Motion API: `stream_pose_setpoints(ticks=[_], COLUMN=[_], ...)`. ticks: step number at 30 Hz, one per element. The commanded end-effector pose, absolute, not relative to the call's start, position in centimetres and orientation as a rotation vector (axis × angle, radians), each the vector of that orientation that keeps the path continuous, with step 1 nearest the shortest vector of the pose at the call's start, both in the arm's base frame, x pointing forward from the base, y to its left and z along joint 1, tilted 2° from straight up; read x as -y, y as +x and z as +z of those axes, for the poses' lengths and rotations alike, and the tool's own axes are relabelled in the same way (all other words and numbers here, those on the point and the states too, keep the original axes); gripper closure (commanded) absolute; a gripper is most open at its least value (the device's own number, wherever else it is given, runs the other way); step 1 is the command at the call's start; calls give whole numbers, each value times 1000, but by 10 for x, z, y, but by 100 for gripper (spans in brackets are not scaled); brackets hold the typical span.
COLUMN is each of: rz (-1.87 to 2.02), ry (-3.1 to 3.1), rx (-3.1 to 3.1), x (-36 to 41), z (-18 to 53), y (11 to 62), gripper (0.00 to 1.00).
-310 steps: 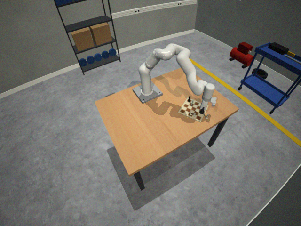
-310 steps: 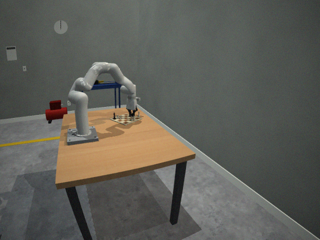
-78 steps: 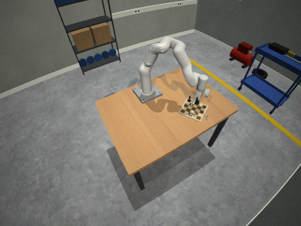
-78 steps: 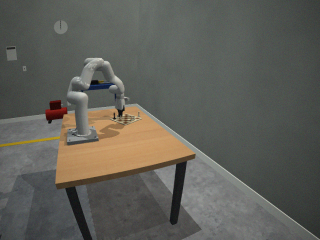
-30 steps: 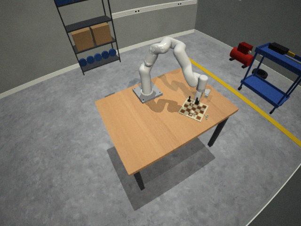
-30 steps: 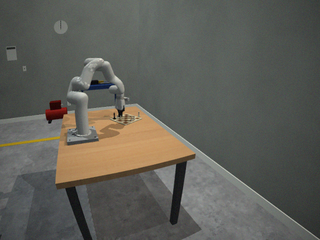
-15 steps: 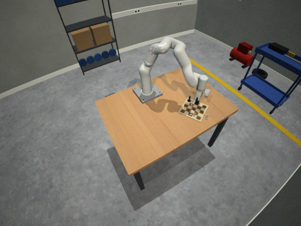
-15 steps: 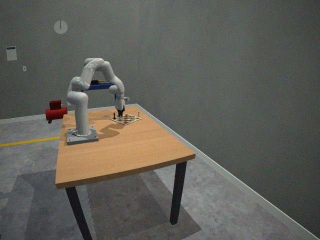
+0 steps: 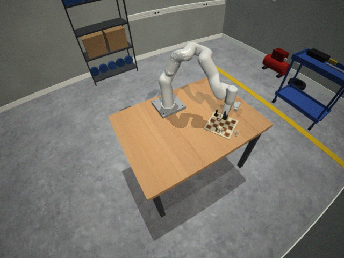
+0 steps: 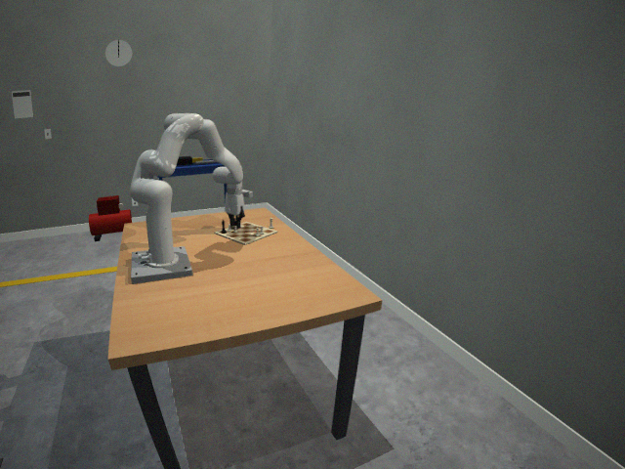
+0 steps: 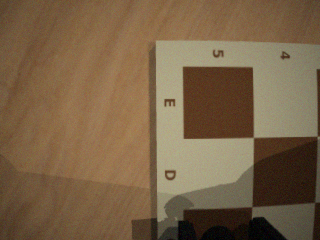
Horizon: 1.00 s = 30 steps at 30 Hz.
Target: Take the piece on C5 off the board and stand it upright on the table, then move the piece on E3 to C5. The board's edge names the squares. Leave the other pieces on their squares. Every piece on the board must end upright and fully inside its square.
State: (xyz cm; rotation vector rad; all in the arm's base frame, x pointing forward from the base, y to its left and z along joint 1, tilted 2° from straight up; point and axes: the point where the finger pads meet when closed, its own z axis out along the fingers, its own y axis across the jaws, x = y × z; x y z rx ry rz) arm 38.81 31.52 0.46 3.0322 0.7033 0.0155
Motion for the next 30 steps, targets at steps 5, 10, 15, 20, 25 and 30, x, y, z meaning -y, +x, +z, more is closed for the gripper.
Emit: stream_pose_setpoints(ticks=[5, 10, 15, 20, 25, 30], rz=[22, 22, 22, 22, 22, 22], ry=[3034, 3034, 3034, 3034, 3034, 3034], rx=[-704, -704, -704, -704, -704, -704], x=[-316, -317, -317, -318, -318, -318], z=[12, 31, 47, 74, 91, 96], y=[389, 389, 389, 388, 388, 388], gripper=[65, 65, 65, 65, 65, 65])
